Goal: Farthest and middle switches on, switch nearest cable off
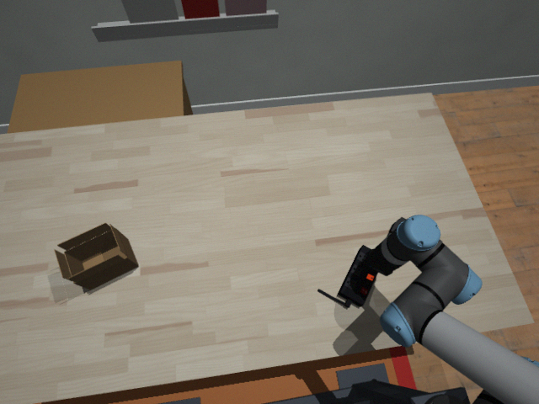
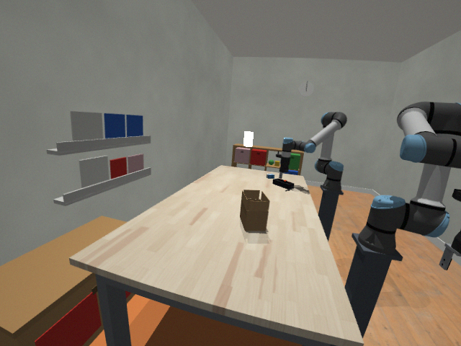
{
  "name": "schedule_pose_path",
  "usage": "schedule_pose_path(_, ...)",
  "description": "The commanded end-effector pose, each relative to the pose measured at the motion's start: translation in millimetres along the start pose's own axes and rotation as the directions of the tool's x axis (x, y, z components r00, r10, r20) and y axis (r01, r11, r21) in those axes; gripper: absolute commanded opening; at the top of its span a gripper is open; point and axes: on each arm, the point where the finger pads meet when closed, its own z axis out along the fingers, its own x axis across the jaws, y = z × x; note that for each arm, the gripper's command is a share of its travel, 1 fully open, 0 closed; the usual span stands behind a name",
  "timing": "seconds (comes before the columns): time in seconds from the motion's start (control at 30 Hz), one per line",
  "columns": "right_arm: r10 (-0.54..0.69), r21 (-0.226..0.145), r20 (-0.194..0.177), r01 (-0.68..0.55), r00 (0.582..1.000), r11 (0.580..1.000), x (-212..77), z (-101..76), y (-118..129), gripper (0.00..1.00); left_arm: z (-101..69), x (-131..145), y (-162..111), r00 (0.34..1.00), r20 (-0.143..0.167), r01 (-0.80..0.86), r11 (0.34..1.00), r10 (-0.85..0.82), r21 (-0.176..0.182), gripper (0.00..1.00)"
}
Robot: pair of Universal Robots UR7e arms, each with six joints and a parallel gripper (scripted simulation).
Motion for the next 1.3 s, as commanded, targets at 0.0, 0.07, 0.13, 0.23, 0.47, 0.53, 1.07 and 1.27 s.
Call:
schedule_pose_path(0.0,0.000,0.001,0.001,0.000,1.000,1.000,-0.4,-0.4,-0.2,0.00,-0.5,-0.1,0.3,1.000,0.000,0.000,1.000,0.000,-0.001,1.00)
schedule_pose_path(0.07,0.000,0.001,0.001,0.000,1.000,1.000,-0.4,-0.3,-0.2,0.00,-0.5,-0.1,0.3,1.000,0.000,0.000,1.000,0.000,-0.001,1.00)
schedule_pose_path(0.13,0.000,0.001,0.001,0.000,1.000,1.000,-0.4,-0.2,-0.2,0.00,-0.5,-0.1,0.3,1.000,0.000,0.000,1.000,0.000,-0.001,1.00)
schedule_pose_path(0.23,0.000,0.001,0.001,0.000,1.000,1.000,-0.4,0.1,-0.2,0.00,-0.5,-0.1,0.3,1.000,0.000,0.000,1.000,0.000,-0.001,1.00)
schedule_pose_path(0.47,0.000,0.001,0.001,0.000,1.000,1.000,-0.4,1.5,-0.2,0.00,-0.5,-0.1,0.3,1.000,0.000,0.000,1.000,0.000,-0.001,1.00)
schedule_pose_path(0.53,0.000,0.001,0.001,0.000,1.000,1.000,-0.4,1.9,-0.2,0.00,-0.5,-0.1,0.3,1.000,0.000,0.000,1.000,0.000,-0.001,1.00)
schedule_pose_path(1.07,0.000,0.001,0.001,0.000,1.000,1.000,-0.4,3.9,-0.2,0.00,-0.5,-0.1,0.3,1.000,0.000,0.000,1.000,0.000,-0.001,1.00)
schedule_pose_path(1.27,0.000,0.001,0.001,0.000,1.000,1.000,-0.4,3.9,-0.2,0.00,-0.5,-0.1,0.3,1.000,0.000,0.000,1.000,0.000,-0.001,1.00)
